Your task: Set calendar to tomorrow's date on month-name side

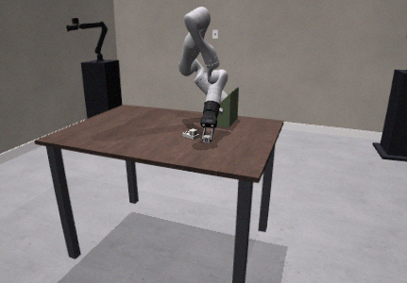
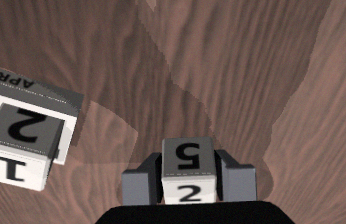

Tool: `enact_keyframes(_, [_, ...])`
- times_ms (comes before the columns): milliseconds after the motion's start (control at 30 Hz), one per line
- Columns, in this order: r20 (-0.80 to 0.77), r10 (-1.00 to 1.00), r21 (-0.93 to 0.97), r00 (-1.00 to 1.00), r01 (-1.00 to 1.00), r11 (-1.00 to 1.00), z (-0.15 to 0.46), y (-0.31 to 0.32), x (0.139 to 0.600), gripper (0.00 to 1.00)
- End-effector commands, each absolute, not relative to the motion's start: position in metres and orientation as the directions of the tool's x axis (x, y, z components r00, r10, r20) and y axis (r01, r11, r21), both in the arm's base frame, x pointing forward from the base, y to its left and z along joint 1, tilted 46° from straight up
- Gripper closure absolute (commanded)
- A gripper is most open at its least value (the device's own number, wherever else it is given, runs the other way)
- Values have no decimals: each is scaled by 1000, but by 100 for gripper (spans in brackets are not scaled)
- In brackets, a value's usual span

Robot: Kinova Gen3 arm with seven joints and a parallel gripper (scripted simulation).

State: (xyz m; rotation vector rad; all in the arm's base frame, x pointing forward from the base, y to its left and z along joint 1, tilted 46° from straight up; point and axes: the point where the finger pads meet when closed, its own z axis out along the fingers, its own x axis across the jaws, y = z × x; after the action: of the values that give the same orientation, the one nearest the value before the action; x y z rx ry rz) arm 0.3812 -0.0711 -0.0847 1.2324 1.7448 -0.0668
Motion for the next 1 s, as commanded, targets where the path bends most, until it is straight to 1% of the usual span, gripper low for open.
enact_keyframes(0, [-716, 698, 449, -26, 749, 488, -84, -70, 382, 43])
enact_keyframes(967, [-716, 698, 449, -26, 749, 488, -78, -63, 382, 43])
